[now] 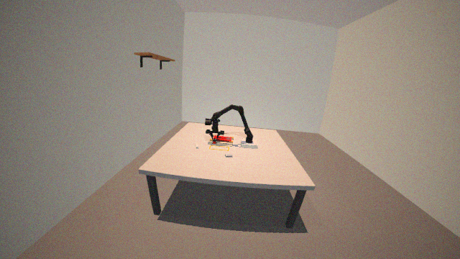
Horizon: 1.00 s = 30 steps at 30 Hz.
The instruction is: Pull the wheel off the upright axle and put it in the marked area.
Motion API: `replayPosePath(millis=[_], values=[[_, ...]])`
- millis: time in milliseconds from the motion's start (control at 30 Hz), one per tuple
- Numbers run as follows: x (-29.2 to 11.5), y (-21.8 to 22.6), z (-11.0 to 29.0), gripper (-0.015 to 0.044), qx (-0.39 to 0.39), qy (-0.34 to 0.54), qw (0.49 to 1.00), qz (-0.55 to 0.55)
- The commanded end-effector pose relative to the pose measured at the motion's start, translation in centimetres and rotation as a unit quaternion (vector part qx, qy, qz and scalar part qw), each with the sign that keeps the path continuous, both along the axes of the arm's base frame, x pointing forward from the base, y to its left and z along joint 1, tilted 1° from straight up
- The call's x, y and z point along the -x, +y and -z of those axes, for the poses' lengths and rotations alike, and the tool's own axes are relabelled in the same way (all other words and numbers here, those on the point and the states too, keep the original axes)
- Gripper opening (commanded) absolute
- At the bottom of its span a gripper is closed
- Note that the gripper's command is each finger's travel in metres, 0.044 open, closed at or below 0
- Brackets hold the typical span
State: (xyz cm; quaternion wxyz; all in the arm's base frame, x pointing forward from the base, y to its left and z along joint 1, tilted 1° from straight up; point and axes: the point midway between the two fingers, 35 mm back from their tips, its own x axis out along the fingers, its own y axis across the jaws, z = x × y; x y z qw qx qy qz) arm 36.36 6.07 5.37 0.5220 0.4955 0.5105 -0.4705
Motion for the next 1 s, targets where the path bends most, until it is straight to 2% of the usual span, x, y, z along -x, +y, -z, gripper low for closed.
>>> replayPosePath(millis=[0, 967], values=[[0.05, -0.02, -0.45, 0.0000, 0.000, -0.001, 1.000, 0.000], [0.07, -0.02, -1.42, 0.0000, 0.001, -0.002, 1.000, 0.000]])
